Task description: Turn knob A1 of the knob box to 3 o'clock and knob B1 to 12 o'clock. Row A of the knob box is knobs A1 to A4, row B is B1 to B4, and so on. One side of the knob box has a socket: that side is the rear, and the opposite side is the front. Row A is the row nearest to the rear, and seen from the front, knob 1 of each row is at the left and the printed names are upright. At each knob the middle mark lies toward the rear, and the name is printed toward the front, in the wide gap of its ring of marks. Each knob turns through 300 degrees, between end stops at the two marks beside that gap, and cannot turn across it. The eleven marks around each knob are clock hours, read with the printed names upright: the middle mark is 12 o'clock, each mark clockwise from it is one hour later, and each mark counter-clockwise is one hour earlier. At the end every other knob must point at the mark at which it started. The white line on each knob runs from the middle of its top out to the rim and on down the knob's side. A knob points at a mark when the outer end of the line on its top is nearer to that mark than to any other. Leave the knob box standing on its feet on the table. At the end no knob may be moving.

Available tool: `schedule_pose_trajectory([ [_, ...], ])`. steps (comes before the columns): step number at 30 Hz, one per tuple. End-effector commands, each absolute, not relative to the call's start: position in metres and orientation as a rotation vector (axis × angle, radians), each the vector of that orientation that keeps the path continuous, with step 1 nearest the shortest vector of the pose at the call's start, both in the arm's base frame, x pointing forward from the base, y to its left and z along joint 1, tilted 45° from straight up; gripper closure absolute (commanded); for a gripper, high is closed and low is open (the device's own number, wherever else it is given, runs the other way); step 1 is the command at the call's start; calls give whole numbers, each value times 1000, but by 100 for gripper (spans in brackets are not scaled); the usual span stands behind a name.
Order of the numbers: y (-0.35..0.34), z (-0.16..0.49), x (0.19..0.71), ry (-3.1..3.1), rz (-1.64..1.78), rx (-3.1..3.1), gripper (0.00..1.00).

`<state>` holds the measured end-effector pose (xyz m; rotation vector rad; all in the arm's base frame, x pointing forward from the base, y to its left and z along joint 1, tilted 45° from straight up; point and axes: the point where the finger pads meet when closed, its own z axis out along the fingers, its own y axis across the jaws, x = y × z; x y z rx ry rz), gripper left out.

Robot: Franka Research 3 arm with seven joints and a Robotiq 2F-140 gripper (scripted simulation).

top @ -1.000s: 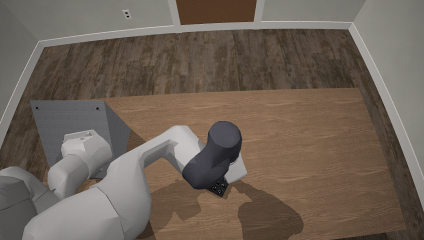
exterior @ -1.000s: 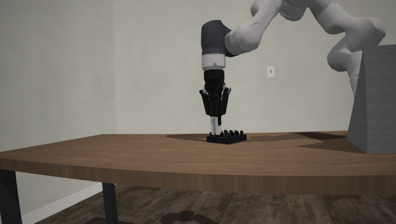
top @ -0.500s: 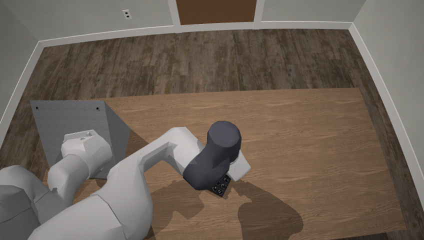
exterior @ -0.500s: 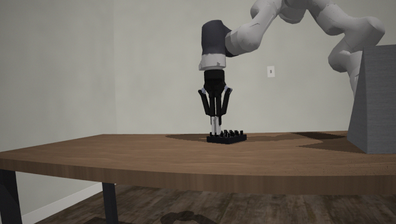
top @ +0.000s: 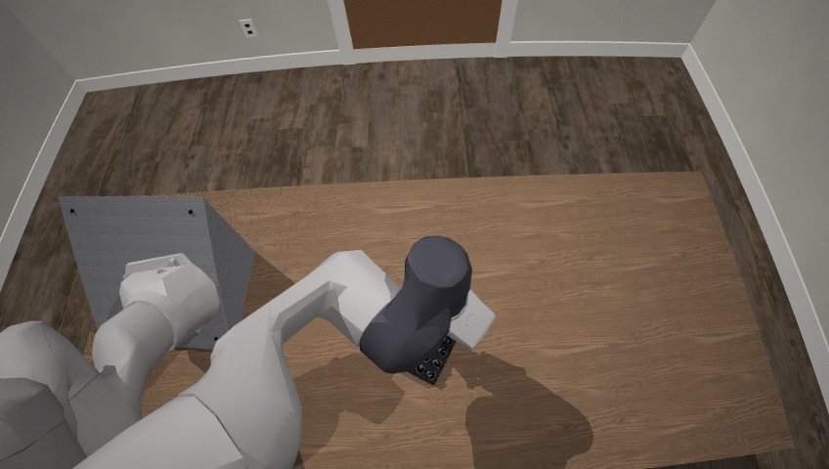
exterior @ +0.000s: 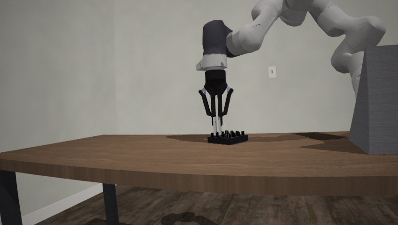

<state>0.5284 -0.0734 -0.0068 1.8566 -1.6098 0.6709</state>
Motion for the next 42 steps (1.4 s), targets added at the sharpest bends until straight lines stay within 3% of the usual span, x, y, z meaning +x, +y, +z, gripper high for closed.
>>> schedule_pose_trajectory([
  [1, -75, -7, 529, -1450, 595, 1953, 95],
  [42, -75, -7, 529, -770, 308, 2241, 95],
])
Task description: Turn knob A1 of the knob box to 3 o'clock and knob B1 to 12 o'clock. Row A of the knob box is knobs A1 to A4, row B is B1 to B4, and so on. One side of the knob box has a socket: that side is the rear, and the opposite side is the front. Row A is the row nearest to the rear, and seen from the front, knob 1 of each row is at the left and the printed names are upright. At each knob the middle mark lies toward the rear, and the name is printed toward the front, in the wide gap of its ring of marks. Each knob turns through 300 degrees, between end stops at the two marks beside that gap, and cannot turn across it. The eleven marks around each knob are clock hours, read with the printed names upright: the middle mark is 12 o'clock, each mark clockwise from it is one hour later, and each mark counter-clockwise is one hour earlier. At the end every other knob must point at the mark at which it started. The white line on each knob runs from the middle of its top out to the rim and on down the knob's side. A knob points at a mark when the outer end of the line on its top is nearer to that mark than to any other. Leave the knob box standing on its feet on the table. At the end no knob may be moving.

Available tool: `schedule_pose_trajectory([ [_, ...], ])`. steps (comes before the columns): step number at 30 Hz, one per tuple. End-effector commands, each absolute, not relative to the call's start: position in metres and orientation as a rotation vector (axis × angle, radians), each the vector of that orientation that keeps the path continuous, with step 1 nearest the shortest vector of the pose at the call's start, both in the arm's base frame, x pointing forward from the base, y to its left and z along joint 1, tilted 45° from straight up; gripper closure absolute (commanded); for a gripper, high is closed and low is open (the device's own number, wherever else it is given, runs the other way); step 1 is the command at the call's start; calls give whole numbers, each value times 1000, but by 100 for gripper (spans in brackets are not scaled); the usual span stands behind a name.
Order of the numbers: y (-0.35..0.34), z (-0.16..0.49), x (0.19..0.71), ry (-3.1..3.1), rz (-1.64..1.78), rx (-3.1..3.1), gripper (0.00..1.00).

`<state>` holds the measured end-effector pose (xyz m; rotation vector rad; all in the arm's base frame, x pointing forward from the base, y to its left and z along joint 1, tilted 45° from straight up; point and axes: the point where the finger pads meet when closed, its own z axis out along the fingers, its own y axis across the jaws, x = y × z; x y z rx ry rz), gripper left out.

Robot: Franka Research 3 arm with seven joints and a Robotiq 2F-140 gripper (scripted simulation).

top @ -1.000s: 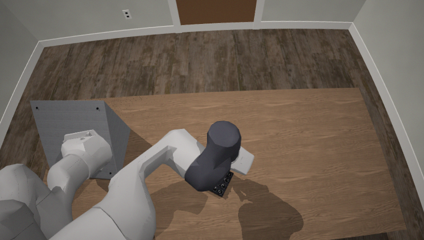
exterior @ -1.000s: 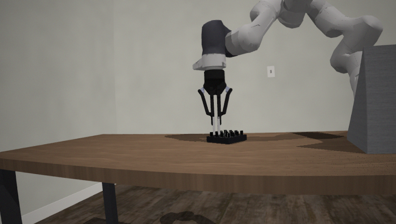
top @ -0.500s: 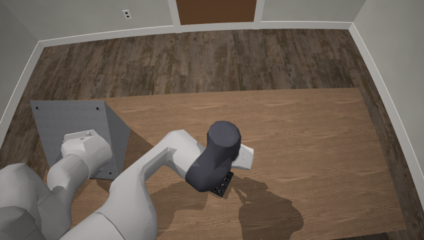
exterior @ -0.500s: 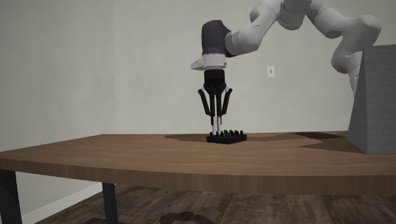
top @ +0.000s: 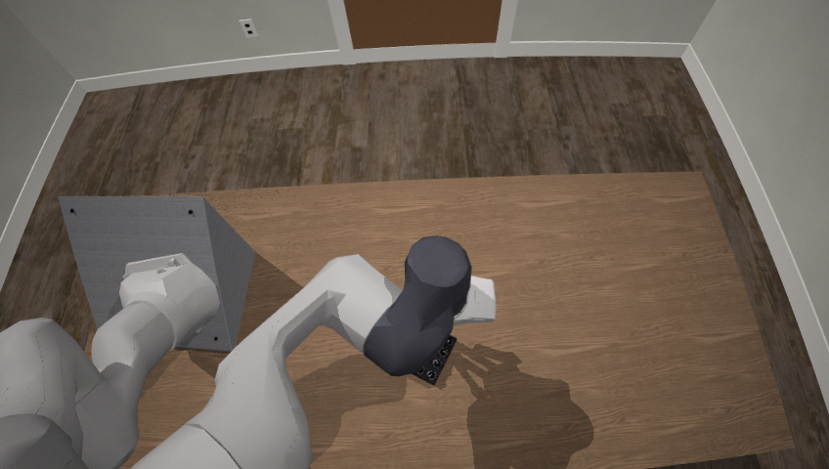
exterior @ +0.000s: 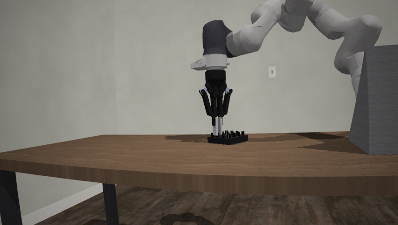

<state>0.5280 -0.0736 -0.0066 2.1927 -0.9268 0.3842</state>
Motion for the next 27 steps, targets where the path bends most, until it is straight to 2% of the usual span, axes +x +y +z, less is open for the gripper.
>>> schedule_pose_trajectory([
  [1, -75, -7, 529, -753, 301, 2246, 95],
  [27, -75, -7, 529, -488, 190, 2305, 95],
])
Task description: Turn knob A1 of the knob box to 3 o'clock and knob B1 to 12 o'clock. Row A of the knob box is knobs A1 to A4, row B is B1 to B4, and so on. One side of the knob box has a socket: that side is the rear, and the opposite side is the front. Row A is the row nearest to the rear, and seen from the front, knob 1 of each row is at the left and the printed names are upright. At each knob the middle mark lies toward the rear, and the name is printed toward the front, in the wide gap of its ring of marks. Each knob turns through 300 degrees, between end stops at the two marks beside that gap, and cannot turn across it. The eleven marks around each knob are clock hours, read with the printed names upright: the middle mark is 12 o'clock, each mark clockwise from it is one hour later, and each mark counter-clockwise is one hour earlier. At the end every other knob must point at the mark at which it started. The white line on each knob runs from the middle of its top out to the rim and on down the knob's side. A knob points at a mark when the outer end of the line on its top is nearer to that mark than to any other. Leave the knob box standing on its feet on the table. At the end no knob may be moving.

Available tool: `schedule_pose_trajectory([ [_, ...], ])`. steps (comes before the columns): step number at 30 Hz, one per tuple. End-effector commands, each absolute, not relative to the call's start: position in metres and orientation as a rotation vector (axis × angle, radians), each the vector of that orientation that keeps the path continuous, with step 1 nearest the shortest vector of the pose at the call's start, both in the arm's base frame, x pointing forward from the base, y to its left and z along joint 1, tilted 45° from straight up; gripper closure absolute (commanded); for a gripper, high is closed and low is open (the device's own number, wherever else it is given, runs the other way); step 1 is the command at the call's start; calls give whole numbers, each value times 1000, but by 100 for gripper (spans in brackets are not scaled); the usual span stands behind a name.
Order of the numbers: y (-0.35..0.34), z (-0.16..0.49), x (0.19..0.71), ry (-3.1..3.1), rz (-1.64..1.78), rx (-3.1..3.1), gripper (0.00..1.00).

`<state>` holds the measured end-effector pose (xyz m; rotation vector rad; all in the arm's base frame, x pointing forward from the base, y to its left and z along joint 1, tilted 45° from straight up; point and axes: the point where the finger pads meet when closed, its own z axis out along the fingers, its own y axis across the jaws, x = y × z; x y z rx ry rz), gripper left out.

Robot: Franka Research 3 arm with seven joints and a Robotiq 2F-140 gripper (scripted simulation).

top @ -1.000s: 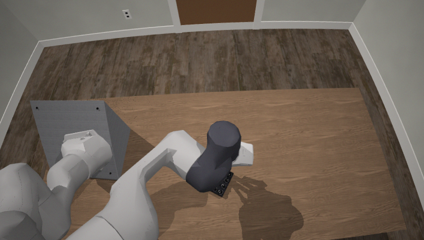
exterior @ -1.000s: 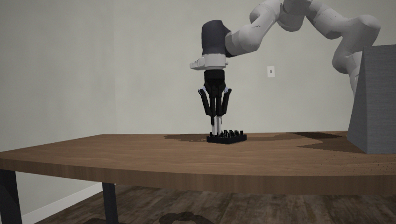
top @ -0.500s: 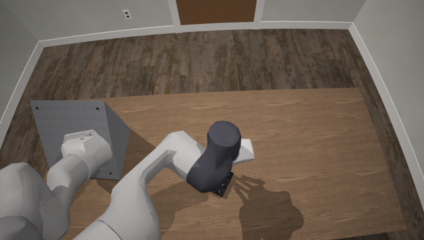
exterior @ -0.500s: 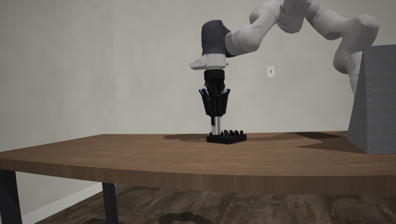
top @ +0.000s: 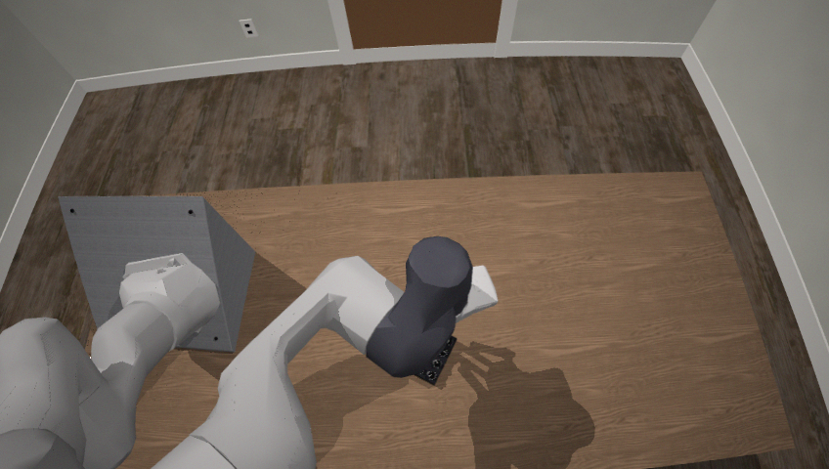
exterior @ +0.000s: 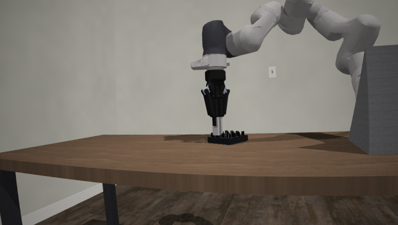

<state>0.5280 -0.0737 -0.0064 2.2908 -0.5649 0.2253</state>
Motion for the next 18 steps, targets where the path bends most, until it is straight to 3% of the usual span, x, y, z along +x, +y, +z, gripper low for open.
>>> schedule_pose_trajectory([
  [1, -75, -7, 529, -484, 188, 2306, 95],
  [18, -75, -7, 529, -471, 183, 2308, 95],
])
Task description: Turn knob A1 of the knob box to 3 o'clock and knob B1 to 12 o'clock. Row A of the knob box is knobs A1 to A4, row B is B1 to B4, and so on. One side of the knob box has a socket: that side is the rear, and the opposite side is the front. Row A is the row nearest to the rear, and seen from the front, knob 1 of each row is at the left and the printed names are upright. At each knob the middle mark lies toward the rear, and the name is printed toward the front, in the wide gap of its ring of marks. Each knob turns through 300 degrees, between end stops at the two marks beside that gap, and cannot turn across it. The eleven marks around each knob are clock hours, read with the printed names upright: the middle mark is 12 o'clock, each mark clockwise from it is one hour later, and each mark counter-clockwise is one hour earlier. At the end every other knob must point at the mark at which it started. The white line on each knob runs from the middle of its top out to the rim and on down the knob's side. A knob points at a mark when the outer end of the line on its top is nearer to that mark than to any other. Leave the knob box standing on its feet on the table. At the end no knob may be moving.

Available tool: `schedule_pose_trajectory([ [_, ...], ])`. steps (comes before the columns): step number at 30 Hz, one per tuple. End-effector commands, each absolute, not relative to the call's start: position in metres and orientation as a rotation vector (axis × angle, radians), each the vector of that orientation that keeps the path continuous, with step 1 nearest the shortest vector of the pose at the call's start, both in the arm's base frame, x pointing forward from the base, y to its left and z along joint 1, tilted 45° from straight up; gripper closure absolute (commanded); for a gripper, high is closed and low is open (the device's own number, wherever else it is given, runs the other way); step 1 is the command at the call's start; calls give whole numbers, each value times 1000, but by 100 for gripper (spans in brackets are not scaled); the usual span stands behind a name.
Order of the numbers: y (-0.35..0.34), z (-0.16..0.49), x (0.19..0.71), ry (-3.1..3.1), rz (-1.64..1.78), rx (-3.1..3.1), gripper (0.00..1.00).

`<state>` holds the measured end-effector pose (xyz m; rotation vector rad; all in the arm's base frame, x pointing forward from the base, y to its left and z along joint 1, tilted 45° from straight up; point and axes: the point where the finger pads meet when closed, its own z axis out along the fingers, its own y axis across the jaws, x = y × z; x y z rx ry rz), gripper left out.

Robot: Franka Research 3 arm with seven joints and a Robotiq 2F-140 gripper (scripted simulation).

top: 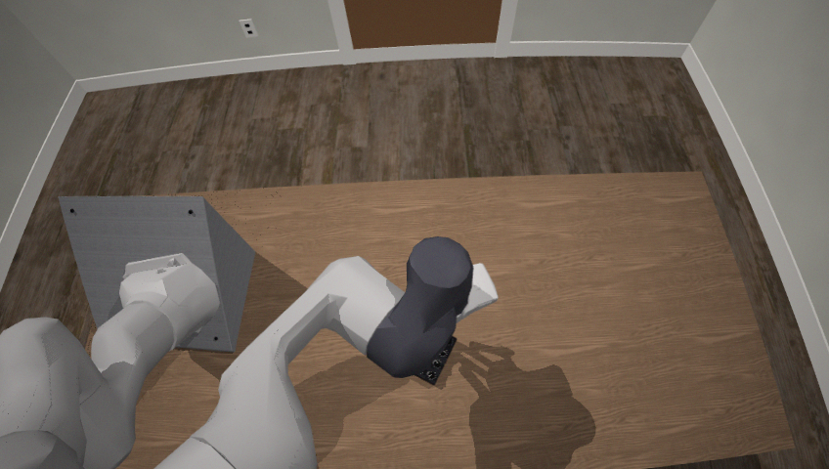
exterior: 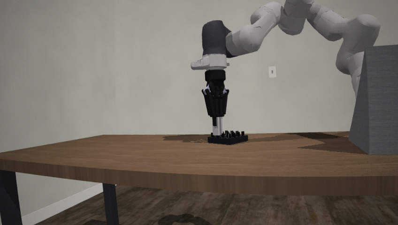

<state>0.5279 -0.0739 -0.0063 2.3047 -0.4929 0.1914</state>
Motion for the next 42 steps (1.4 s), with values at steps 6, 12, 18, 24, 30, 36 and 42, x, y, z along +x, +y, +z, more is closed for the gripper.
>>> schedule_pose_trajectory([
  [6, -75, -7, 529, -471, 183, 2308, 88],
  [12, -75, -7, 529, -471, 183, 2308, 88],
  [18, -75, -7, 529, -471, 183, 2308, 88],
  [24, -75, -7, 529, -471, 183, 2308, 88],
  [30, -75, -6, 529, -471, 183, 2308, 88],
  [36, -68, 0, 529, -471, 183, 2308, 88],
  [42, -56, 12, 529, -471, 183, 2308, 88],
])
